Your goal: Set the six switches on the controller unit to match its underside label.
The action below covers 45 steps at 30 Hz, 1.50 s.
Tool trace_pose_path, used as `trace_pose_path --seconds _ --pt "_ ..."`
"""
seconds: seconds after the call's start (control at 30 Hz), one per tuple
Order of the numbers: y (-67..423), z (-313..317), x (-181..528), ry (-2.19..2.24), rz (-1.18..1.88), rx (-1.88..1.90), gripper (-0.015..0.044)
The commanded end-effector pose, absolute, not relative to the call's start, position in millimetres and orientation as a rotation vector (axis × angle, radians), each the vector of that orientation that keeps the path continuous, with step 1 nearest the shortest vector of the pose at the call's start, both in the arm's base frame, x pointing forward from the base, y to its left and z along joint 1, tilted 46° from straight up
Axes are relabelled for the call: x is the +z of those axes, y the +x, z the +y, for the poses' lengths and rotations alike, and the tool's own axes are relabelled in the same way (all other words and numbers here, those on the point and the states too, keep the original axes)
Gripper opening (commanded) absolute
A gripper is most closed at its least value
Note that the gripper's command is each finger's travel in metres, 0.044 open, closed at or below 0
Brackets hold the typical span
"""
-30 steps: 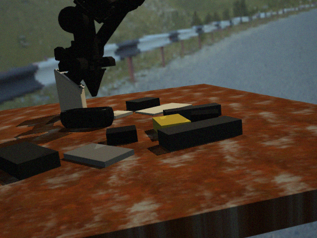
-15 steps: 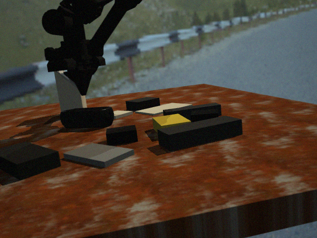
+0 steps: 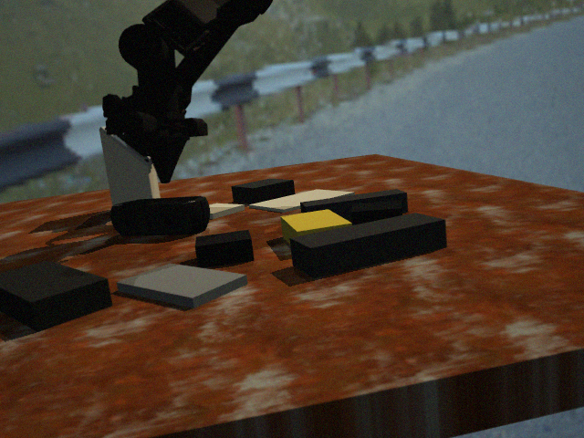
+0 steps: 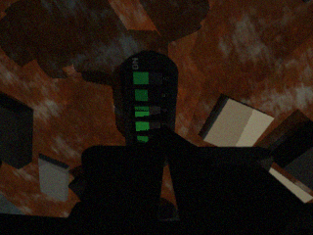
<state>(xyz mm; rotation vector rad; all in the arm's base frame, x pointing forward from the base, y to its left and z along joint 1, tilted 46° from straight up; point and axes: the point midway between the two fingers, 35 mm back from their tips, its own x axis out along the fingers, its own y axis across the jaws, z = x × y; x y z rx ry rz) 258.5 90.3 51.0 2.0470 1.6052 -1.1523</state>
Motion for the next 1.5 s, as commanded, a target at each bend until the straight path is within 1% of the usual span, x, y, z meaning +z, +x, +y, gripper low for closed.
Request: trace_pose_path --seconds 0.0,1.07,1.47 --pt "238 103 48 2.102 1.515 -1.117 0.0000" --pt "231 139 15 2.113 1.502 -1.110 0.0000" --pt "232 140 14 2.113 1.502 -1.110 0.0000"
